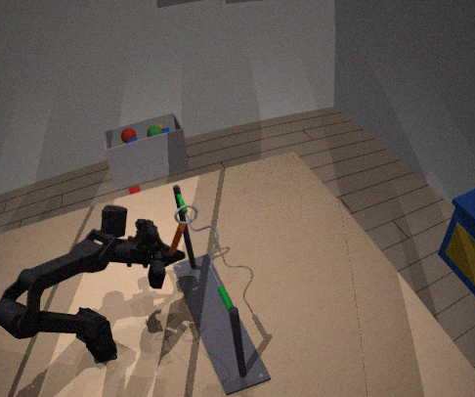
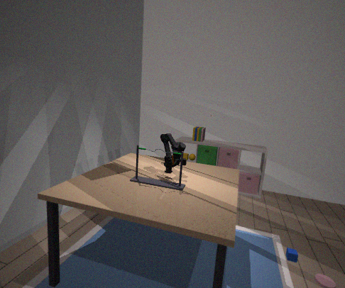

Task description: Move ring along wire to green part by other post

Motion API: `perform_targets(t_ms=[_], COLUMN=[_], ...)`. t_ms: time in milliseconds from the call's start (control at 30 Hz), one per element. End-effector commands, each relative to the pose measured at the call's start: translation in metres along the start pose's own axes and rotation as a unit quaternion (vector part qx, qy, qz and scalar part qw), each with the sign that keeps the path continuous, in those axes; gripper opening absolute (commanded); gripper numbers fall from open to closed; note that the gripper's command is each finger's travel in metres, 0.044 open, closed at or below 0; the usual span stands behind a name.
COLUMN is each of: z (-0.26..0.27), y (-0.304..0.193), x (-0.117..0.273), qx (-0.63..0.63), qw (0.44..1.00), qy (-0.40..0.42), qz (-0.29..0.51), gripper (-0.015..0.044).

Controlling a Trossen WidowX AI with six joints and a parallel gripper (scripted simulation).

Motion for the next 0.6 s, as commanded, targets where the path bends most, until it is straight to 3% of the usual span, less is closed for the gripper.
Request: perform_targets(t_ms=[0, 567], z=[0.004, 0.02], y=[-0.001, 0.0], x=[-0.001, -0.001], qx=[0.01, 0.013], qw=[1.0, 1.0], qy=[-0.005, -0.009], qz=[0.002, 0.002], gripper=[-0.015, -0.015])
Point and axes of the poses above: the point midway between the two fingers, 35 mm back from their tips, its own x axis back along the fingers, its own z axis across the jaws, y = z × x, the point moved 2 cm from there along x, back along the fingers, and after that the axes turned 4 degrees about x, right-handed, at the moved point
